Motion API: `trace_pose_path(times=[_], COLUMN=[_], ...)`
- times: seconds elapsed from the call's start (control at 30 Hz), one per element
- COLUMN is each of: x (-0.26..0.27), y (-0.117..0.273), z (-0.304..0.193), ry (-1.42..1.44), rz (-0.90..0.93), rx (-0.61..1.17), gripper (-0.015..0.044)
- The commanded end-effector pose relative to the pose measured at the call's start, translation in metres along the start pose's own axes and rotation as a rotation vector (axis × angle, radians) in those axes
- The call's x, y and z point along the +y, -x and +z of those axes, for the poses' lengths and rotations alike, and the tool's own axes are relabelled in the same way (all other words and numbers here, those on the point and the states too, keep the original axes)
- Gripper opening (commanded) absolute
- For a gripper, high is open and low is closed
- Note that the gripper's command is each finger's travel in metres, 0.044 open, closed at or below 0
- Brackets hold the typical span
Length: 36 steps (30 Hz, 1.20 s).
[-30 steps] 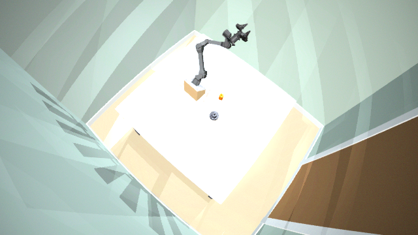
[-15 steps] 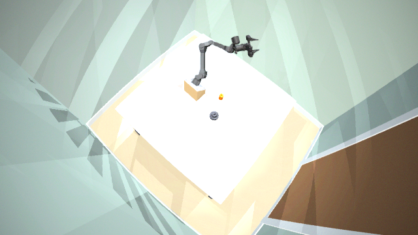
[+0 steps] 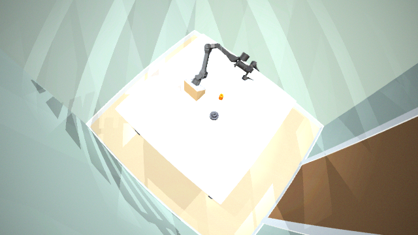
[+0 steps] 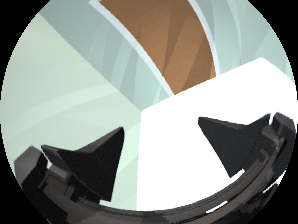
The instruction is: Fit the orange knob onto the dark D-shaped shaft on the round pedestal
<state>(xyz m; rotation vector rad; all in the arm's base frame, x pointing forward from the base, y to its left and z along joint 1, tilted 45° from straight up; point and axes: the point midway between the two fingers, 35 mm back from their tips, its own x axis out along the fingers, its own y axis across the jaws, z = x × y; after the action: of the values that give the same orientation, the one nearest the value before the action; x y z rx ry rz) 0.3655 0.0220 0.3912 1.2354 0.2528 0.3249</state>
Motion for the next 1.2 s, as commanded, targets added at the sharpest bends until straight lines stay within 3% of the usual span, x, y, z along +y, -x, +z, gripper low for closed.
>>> trace_pose_path(times=[0.0, 0.3, 0.6, 1.17], x=[-0.058, -0.188, -0.253, -0.273], y=[-0.007, 0.020, 0.095, 0.090], z=[-0.014, -0.066, -0.138, -0.171], ry=[0.089, 0.261, 0.257, 0.251], rz=[-0.170, -0.489, -0.483, -0.472], rx=[0.099, 0.514, 1.055, 1.075], gripper=[0.0440, 0.0440, 0.0440, 0.0440])
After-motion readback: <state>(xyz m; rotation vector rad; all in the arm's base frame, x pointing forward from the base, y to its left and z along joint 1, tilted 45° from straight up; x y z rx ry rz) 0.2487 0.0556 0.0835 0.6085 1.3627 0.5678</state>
